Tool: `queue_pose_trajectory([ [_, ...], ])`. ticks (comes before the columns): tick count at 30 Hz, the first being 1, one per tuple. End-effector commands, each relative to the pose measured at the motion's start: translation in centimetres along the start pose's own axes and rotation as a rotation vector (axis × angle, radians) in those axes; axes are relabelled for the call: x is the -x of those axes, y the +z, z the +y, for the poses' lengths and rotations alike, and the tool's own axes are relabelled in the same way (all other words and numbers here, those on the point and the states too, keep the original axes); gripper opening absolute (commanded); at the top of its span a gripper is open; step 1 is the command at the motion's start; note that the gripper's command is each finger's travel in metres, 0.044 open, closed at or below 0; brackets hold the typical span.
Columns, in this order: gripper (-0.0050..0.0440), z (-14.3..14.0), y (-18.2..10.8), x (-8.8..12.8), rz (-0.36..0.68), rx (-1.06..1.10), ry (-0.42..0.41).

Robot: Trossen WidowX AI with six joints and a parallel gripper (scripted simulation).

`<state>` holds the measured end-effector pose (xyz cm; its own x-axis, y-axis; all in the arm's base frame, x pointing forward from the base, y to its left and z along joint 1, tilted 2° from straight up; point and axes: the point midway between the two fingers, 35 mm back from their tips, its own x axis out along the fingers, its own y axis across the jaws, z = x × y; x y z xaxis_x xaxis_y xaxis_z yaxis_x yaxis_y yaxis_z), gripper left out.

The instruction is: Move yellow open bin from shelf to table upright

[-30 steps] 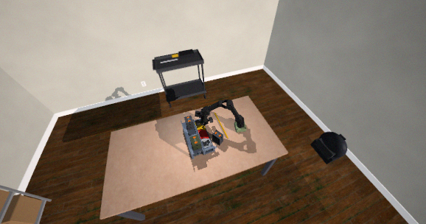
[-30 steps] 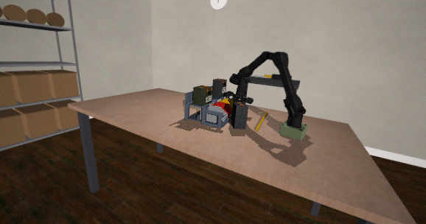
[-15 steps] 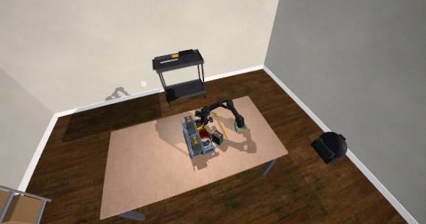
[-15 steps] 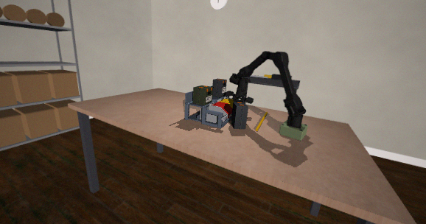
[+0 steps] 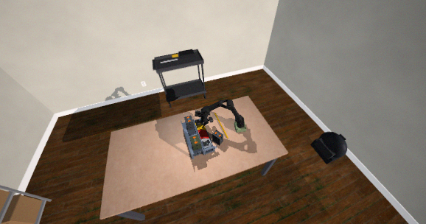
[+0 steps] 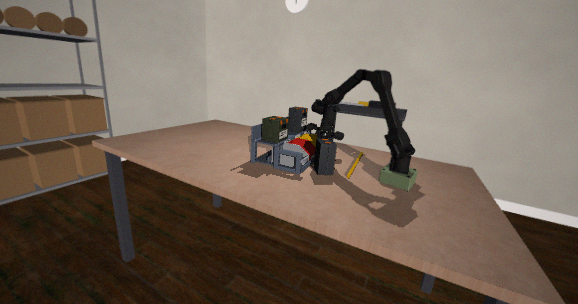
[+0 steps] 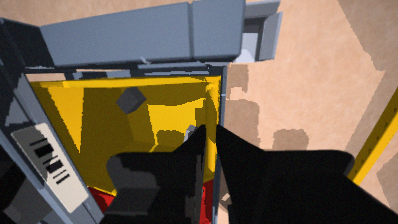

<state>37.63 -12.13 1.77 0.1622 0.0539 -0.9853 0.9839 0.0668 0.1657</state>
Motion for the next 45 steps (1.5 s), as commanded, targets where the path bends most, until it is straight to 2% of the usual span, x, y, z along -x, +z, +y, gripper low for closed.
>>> queue_pose_trajectory([
  [1, 0.0, 1.0, 0.2, 1.6, -0.014, 0.01, 0.049],
  [4, 0.0, 0.8, 0.2, 1.3, -0.014, 0.005, 0.035],
  [8, 0.0, 1.2, 0.2, 2.1, -0.014, 0.01, 0.049],
  [21, 0.0, 1.0, 0.2, 1.8, -0.013, 0.005, 0.033],
  [25, 0.0, 1.7, 0.2, 2.9, -0.014, 0.01, 0.049],
  [38, 0.0, 1.3, 0.2, 2.5, -0.013, 0.006, 0.032],
  [45, 0.0, 1.9, 0.2, 3.2, -0.014, 0.01, 0.049],
])
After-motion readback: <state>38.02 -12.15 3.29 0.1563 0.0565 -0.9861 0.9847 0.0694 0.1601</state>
